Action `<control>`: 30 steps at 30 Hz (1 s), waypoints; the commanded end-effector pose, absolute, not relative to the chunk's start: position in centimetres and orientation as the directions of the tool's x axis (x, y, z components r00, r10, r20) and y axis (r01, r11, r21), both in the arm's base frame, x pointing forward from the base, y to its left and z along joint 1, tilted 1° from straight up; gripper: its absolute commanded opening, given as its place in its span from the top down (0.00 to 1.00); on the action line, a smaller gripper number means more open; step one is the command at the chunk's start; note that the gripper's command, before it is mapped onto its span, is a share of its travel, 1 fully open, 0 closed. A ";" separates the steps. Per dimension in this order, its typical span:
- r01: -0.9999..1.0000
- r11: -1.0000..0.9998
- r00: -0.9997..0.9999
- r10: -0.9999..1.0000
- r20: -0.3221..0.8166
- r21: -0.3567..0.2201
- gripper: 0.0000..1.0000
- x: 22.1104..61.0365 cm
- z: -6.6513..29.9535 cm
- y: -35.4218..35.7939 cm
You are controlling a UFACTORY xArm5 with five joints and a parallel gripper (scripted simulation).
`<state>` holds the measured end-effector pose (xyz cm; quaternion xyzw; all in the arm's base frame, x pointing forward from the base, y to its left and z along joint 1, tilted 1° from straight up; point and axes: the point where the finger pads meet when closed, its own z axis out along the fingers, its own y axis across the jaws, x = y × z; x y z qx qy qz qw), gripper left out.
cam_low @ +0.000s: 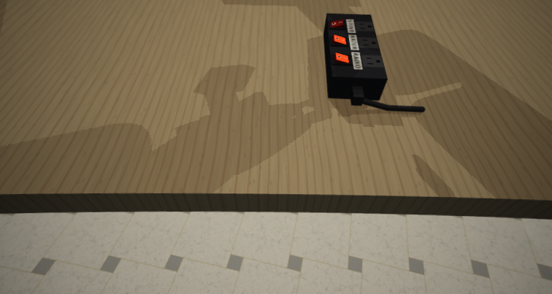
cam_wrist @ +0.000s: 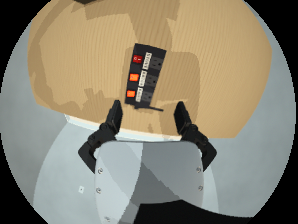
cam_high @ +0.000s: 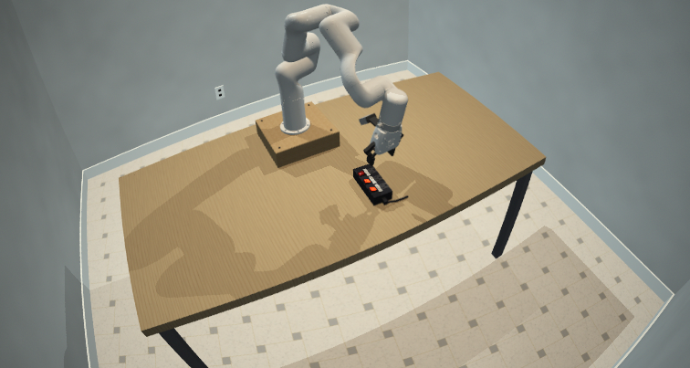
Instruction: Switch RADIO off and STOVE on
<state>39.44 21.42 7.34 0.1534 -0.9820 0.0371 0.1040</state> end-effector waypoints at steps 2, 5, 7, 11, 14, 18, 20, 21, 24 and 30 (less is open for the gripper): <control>-0.178 0.984 -0.984 -0.178 0.032 -0.011 0.00 39.2 9.9 22.0; -0.158 0.987 -0.987 -0.158 0.009 -0.003 0.00 39.1 10.3 22.1; -0.158 0.987 -0.987 -0.158 0.009 -0.003 0.00 39.1 10.3 22.1; -0.158 0.987 -0.987 -0.158 0.009 -0.003 0.00 39.1 10.3 22.1; -0.158 0.987 -0.987 -0.158 0.009 -0.003 0.00 39.1 10.3 22.1; -0.158 0.987 -0.987 -0.158 0.009 -0.003 0.00 39.1 10.3 22.1; -0.158 0.987 -0.987 -0.158 0.009 -0.003 0.00 39.1 10.3 22.1; -0.158 0.987 -0.987 -0.158 0.009 -0.003 0.00 39.1 10.3 22.1; -0.154 0.988 -0.988 -0.153 0.009 -0.003 0.00 38.7 9.8 21.7; -0.115 0.993 -0.993 -0.115 0.009 -0.004 0.00 35.0 5.2 18.3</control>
